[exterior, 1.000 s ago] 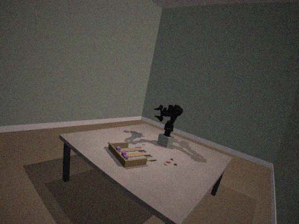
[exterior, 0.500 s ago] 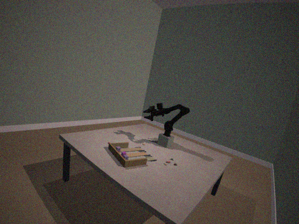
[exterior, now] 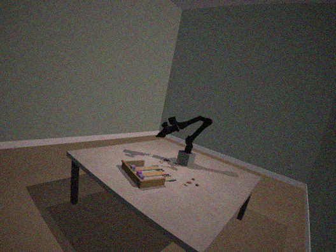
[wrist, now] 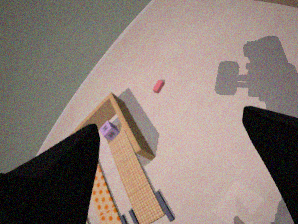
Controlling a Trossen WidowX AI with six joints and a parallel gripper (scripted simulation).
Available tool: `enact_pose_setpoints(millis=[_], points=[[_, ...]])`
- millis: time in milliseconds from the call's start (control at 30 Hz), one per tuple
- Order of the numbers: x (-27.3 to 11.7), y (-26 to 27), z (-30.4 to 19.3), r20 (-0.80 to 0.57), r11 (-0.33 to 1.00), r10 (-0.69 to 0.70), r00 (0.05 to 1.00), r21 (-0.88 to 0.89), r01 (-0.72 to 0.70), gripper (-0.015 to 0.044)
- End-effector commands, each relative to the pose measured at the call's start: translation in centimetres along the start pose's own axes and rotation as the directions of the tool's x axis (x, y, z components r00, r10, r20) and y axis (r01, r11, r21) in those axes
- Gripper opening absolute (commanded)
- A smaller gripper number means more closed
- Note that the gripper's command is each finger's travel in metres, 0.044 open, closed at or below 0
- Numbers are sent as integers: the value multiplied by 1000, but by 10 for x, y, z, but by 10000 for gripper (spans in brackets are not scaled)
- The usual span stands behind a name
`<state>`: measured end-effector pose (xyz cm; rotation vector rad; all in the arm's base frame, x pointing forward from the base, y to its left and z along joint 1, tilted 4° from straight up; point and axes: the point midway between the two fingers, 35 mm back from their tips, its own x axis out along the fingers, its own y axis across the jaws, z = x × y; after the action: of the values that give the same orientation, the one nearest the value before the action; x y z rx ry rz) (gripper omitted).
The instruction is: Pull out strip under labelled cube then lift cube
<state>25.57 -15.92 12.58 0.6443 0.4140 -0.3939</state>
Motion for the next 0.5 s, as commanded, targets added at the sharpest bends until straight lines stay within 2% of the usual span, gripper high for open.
enact_pose_setpoints(millis=[0,200,467], points=[[17,42,-25,-86,982,57,995,-177,-72,400],[27,98,-68,-200,895,124,972,-401,-197,400],[18,160,-130,-326,691,189,926,-625,-362,400]])
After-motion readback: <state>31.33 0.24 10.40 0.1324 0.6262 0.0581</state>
